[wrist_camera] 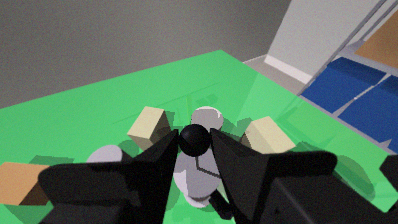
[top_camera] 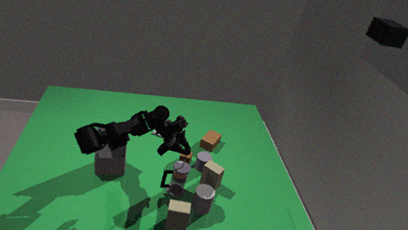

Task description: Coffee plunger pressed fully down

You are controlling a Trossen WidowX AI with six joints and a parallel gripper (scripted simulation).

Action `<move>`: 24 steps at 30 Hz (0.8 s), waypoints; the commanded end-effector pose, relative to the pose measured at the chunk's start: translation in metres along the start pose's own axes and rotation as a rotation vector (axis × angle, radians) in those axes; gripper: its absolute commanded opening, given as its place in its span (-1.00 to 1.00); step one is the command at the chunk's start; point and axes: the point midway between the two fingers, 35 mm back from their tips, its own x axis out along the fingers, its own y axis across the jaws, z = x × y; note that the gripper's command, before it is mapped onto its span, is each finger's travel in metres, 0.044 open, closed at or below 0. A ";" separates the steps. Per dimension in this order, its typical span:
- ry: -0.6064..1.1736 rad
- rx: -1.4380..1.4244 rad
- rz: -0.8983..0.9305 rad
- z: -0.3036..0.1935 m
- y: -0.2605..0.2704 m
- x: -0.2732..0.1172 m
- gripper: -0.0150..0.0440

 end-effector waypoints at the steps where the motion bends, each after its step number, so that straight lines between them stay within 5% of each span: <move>1: 0.016 -0.031 0.008 -0.016 0.004 0.006 -0.09; 24: -0.013 -0.040 0.012 -0.045 0.002 0.030 -0.09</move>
